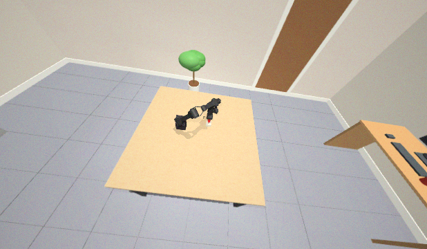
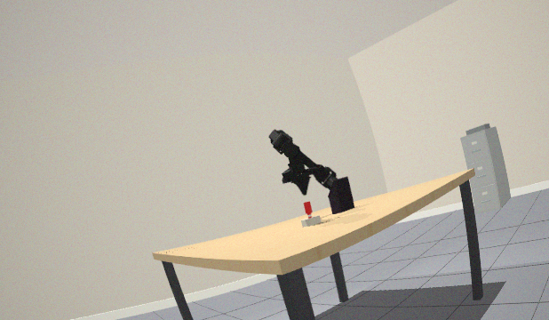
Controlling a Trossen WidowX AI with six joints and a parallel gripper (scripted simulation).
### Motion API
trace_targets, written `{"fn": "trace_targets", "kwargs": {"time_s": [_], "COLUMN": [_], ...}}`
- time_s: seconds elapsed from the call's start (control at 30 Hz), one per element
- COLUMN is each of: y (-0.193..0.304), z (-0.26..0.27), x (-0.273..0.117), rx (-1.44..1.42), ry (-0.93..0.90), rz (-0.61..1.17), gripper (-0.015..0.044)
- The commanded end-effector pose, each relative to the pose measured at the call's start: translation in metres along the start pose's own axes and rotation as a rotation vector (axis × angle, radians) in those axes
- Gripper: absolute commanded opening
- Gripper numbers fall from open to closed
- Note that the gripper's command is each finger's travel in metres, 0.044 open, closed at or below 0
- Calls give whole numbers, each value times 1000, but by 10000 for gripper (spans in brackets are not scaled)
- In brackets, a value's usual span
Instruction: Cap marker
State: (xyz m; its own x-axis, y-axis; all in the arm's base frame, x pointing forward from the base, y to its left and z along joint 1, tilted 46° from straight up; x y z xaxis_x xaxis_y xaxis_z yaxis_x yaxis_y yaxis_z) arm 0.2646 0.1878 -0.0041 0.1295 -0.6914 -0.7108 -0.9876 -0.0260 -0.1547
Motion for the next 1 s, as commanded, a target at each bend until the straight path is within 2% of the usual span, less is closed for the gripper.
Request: {"fn": "trace_targets", "kwargs": {"time_s": [0.0, 0.97], "y": [0, 0], "z": [0, 0], "x": [2, 41], "rx": [16, 17], "ry": [1, 3], "rz": [-4, -5], "gripper": [0, 0]}}
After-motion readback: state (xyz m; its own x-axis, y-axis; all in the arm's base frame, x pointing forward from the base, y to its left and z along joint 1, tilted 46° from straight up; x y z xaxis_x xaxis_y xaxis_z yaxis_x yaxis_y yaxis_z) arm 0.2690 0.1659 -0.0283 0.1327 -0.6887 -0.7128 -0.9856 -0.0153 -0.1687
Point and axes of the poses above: the point midway between the two fingers, 35 mm back from their tips, its own x axis out along the fingers, its own z axis across the jaws, y = z × x, the point moved 5 cm from there along -x, back along the fingers, and after that the axes turned 13 degrees about x, right-handed, at the moved point
